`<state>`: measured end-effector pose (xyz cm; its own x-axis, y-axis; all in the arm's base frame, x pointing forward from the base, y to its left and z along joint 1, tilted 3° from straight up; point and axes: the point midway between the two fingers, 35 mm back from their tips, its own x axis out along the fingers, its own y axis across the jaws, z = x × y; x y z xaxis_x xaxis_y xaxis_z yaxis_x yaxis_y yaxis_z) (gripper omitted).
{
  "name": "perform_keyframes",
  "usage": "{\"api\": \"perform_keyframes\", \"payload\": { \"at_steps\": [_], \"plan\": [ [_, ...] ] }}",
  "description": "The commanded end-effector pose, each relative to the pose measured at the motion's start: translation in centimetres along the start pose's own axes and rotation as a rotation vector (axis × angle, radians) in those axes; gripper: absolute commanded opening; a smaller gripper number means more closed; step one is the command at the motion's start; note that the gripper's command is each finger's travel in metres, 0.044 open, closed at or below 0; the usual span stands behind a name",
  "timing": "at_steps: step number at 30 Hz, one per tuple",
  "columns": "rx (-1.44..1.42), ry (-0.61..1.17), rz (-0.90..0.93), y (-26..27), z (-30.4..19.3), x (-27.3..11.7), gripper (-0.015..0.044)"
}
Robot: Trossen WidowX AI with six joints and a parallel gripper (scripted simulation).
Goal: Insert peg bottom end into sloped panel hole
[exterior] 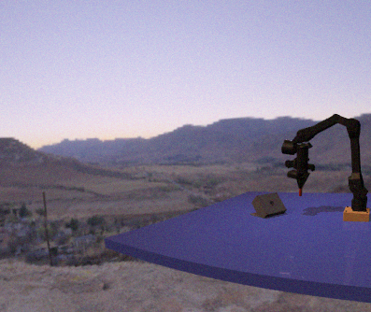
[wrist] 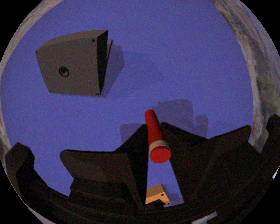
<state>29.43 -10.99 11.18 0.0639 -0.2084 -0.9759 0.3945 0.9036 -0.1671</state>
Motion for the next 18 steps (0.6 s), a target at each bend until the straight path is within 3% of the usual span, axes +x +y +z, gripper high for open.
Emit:
{"api": "perform_keyframes", "payload": {
  "at_steps": [1,18],
  "plan": [
    [-0.031,-0.009,-0.013,0.4,-0.1,0.1,0.0],
    [-0.145,-0.079,-0.055,2.2,0.2,-0.1,0.0]
  ]
}}
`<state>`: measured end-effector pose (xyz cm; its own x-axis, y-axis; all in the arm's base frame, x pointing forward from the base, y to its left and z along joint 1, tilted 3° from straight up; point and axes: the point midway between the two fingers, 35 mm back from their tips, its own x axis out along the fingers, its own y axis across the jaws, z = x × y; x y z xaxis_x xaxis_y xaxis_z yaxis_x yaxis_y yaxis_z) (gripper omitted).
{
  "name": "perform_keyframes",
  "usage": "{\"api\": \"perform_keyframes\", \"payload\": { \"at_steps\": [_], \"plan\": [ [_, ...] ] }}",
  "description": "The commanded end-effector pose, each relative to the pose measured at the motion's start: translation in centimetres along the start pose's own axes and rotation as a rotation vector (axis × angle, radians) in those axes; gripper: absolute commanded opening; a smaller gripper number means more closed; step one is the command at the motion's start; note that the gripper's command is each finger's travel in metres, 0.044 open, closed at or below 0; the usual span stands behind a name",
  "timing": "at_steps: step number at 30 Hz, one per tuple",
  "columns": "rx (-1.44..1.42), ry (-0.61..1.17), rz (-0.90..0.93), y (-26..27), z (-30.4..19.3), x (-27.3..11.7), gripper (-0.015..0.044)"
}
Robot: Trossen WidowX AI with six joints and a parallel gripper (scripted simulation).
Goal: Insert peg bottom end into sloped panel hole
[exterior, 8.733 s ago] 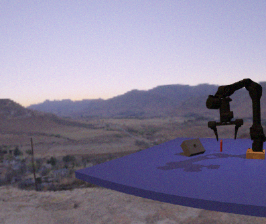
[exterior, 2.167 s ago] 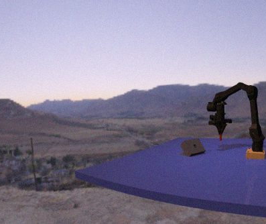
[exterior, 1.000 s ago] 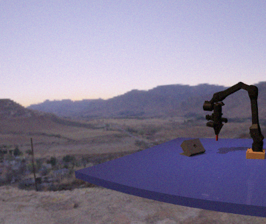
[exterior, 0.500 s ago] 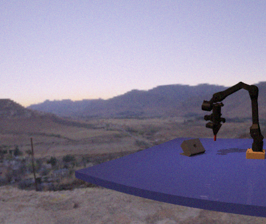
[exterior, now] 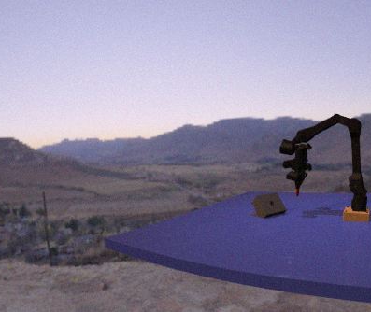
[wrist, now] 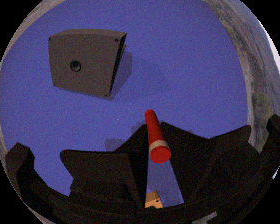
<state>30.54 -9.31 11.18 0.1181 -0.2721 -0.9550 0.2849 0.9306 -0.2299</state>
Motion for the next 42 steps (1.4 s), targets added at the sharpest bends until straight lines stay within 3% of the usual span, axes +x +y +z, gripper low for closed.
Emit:
{"api": "perform_keyframes", "payload": {
  "at_steps": [1,42],
  "plan": [
    [-0.03,-0.01,-0.012,0.4,-0.1,0.1,0.0],
    [-0.284,-0.187,-0.108,4.9,0.8,-1.2,0.0]
  ]
}}
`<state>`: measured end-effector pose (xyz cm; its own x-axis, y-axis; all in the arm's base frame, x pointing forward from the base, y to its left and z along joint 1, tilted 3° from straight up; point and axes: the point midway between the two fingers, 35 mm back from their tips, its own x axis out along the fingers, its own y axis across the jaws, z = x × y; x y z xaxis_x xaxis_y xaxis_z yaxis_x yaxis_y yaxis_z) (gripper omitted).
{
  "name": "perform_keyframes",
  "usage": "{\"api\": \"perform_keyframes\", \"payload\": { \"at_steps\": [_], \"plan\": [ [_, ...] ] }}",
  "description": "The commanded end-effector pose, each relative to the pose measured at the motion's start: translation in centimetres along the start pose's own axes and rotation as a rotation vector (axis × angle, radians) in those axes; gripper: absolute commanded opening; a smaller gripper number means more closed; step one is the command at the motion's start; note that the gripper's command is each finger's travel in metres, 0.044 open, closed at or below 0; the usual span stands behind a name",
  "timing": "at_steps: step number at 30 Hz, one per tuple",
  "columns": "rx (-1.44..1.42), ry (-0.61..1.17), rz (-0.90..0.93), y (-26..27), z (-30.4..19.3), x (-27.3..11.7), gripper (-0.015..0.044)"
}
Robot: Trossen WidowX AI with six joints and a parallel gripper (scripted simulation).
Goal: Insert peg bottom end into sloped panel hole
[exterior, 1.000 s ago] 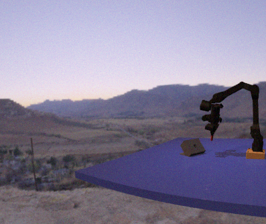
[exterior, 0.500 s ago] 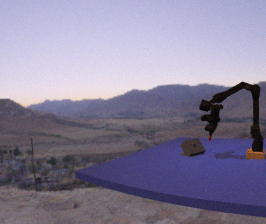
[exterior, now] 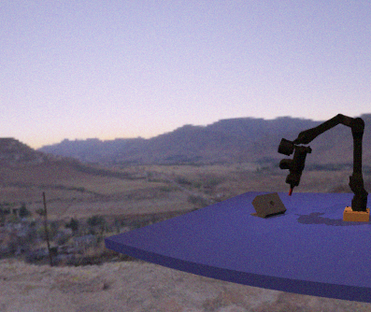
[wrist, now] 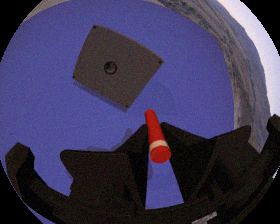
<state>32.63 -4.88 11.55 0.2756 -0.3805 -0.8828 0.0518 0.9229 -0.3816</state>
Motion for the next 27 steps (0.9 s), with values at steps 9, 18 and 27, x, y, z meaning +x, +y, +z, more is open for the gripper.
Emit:
{"api": "perform_keyframes", "payload": {
  "at_steps": [9,18,27],
  "plan": [
    [-0.074,-0.046,-0.03,1.2,0.3,-0.4,0.0],
    [-0.123,-0.086,-0.05,2.2,0.7,-0.9,0.0],
    [-0.171,-0.127,-0.07,3.1,1.0,-1.4,0.0]
  ]
}}
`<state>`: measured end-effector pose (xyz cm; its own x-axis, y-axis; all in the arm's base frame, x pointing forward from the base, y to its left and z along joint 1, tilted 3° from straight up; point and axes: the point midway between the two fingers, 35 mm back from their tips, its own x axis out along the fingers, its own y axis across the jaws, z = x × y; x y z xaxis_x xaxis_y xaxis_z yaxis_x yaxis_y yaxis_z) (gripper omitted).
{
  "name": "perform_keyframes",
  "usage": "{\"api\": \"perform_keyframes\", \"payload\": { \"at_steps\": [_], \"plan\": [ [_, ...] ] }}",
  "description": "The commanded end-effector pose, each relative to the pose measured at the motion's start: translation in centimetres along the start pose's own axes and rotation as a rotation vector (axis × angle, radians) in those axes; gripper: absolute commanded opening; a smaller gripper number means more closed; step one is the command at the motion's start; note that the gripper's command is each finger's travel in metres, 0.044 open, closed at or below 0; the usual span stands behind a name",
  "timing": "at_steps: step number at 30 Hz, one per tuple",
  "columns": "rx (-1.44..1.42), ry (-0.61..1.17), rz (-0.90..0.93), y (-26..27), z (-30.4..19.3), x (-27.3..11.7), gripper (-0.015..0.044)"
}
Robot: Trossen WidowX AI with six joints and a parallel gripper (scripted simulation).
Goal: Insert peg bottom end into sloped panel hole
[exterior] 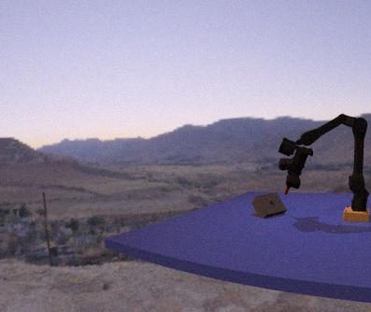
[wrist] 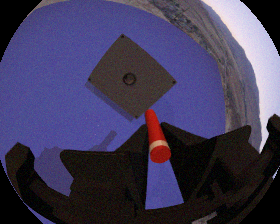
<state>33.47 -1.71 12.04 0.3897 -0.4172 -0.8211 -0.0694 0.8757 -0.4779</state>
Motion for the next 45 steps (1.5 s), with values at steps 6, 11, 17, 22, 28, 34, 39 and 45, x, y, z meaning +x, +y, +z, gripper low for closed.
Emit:
{"api": "perform_keyframes", "payload": {
  "at_steps": [6,11,17,22,28,34,39,45],
  "plan": [
    [-0.052,-0.034,-0.022,0.9,0.2,-0.4,0.0],
    [-0.078,-0.056,-0.033,1.4,0.5,-0.7,0.0],
    [-0.107,-0.084,-0.047,1.9,0.8,-1.1,0.0],
    [-0.131,-0.107,-0.058,2.4,1.0,-1.5,0.0],
    [-0.144,-0.119,-0.064,2.7,1.2,-1.4,0.0],
    [-0.155,-0.131,-0.069,2.8,1.6,-0.5,0.0],
    [-0.165,-0.142,-0.074,3.0,2.0,0.2,0.0],
    [-0.177,-0.154,-0.08,3.1,2.3,1.1,0.0]
  ]
}}
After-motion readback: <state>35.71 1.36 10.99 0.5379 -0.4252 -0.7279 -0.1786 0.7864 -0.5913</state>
